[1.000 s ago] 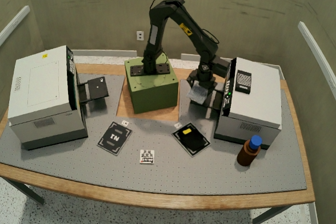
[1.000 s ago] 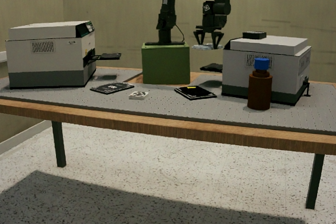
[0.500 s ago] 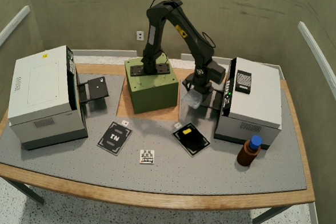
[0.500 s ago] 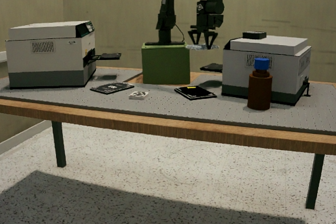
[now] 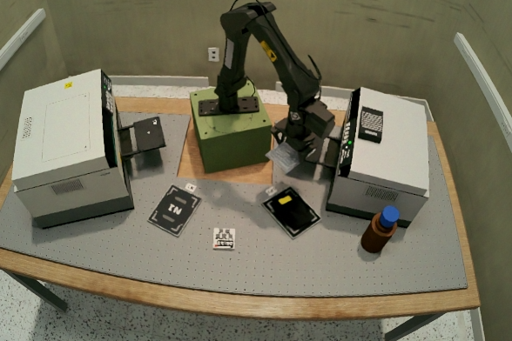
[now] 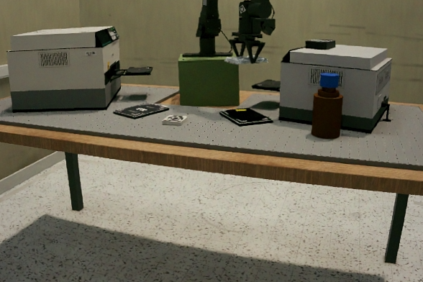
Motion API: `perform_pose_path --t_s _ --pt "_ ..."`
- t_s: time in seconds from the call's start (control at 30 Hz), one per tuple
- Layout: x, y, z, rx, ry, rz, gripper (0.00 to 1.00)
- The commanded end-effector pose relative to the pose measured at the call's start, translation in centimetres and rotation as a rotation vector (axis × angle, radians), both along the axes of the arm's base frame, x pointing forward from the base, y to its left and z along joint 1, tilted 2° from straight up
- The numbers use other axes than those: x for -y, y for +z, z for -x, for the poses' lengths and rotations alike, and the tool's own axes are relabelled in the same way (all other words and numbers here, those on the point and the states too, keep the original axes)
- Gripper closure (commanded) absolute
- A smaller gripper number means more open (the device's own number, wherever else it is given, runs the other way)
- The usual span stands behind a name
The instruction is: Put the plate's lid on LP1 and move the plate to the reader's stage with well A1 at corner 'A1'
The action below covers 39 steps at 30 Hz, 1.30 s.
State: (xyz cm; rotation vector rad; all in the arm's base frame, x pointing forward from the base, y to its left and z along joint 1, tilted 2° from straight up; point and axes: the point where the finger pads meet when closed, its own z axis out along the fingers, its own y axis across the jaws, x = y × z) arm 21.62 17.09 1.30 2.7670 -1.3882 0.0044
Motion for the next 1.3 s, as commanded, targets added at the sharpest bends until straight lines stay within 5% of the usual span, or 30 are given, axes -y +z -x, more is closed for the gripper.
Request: perform_pose_path --t_s 0.0,1.27 --pt "-0.8 2.1 -1.2 0.043 -0.019 -0.053 0.14" --pt "7.3 2.8 -5.7 0.056 -0.337 -0.051 0.14"
